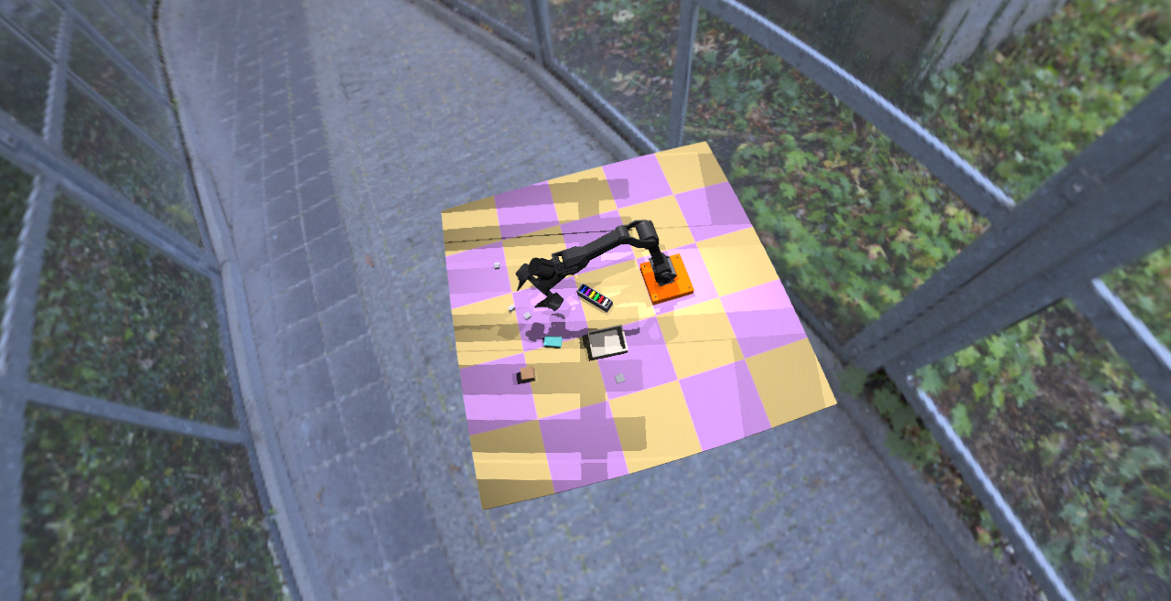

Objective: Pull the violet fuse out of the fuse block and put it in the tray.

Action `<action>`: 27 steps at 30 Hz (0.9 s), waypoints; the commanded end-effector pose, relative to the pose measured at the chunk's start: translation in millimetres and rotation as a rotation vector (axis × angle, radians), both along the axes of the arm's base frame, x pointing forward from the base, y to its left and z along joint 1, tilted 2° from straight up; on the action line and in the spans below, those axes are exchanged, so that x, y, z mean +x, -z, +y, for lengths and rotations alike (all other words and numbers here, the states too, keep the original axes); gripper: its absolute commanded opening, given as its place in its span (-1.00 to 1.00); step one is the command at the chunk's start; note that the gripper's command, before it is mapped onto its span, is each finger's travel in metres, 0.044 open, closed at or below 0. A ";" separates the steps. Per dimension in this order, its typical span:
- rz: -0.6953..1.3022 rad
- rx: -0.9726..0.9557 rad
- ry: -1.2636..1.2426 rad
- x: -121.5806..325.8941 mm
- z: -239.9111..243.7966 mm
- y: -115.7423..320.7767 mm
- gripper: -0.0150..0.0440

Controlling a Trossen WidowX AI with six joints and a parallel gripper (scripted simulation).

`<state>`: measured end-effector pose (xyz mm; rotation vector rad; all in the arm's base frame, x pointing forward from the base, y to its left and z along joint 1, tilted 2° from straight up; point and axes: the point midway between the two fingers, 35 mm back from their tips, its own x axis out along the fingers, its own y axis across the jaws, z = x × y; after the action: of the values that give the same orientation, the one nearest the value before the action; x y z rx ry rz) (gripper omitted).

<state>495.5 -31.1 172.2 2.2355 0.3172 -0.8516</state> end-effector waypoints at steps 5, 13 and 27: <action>0.100 -0.239 -0.225 -17.4 -3.7 17.8 0.42; 0.302 -0.702 -0.829 -62.6 -10.3 53.5 -0.24; 0.415 -1.039 -1.633 -124.6 -14.7 85.7 -0.24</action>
<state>429.3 -41.0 117.6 1.0884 0.8927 -0.6476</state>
